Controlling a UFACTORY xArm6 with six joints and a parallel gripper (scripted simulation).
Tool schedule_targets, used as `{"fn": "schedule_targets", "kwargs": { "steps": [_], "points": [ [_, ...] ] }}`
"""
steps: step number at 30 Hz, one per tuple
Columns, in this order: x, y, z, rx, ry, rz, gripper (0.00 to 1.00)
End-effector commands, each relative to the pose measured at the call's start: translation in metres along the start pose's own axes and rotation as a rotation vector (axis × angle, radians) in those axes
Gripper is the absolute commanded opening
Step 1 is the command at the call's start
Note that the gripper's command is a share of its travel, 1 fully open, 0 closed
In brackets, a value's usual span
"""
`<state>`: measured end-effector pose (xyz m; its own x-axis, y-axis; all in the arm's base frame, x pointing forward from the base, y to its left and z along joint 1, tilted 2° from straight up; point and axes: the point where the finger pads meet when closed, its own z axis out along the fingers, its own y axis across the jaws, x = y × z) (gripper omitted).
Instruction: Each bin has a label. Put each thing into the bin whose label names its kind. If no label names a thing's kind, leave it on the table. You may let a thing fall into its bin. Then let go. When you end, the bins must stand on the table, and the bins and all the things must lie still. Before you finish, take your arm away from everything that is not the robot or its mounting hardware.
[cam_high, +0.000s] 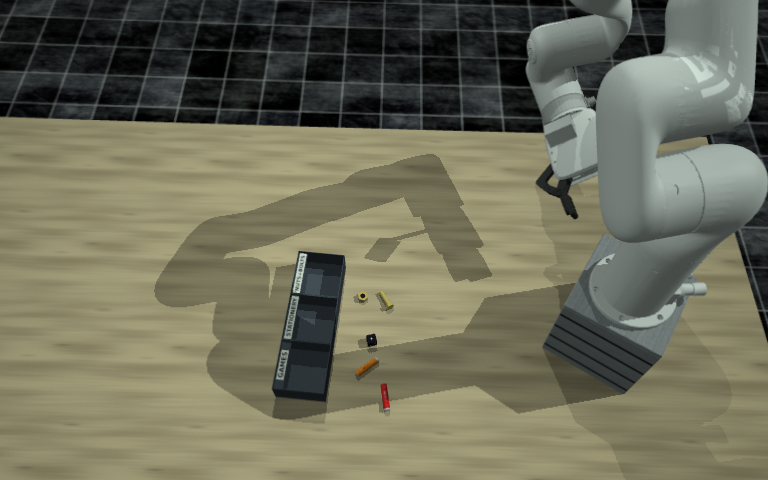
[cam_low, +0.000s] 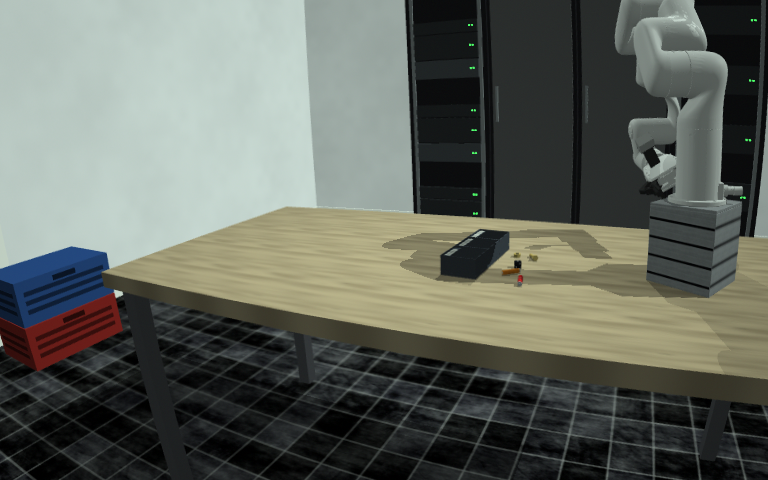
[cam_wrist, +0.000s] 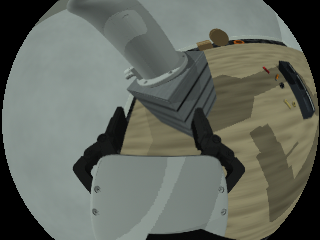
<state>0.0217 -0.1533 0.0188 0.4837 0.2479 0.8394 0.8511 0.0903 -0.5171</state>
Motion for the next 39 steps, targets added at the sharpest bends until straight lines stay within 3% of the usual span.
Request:
{"fn": "schedule_targets", "kwargs": {
  "steps": [1,17,18,23,24,30,32,34,39],
  "points": [
    [0.0,0.0,-0.001,-0.001,-0.002,0.0,1.0],
    [0.0,0.0,-0.001,-0.001,-0.002,0.0,1.0],
    [0.007,-0.005,-0.002,-0.001,-0.002,0.0,0.07],
    [0.025,-0.017,-0.005,-0.001,-0.002,0.0,0.07],
    [0.03,-0.01,-0.004,-0.04,-0.017,0.028,0.07],
    [0.022,0.011,-0.017,0.007,-0.192,0.221,0.07],
    [0.022,0.021,-0.02,0.0,-0.247,0.281,0.07],
    [0.022,0.021,-0.02,0.0,-0.247,0.281,0.07],
    [0.025,0.048,-0.03,-0.037,-0.392,0.435,0.07]
  ]
}}
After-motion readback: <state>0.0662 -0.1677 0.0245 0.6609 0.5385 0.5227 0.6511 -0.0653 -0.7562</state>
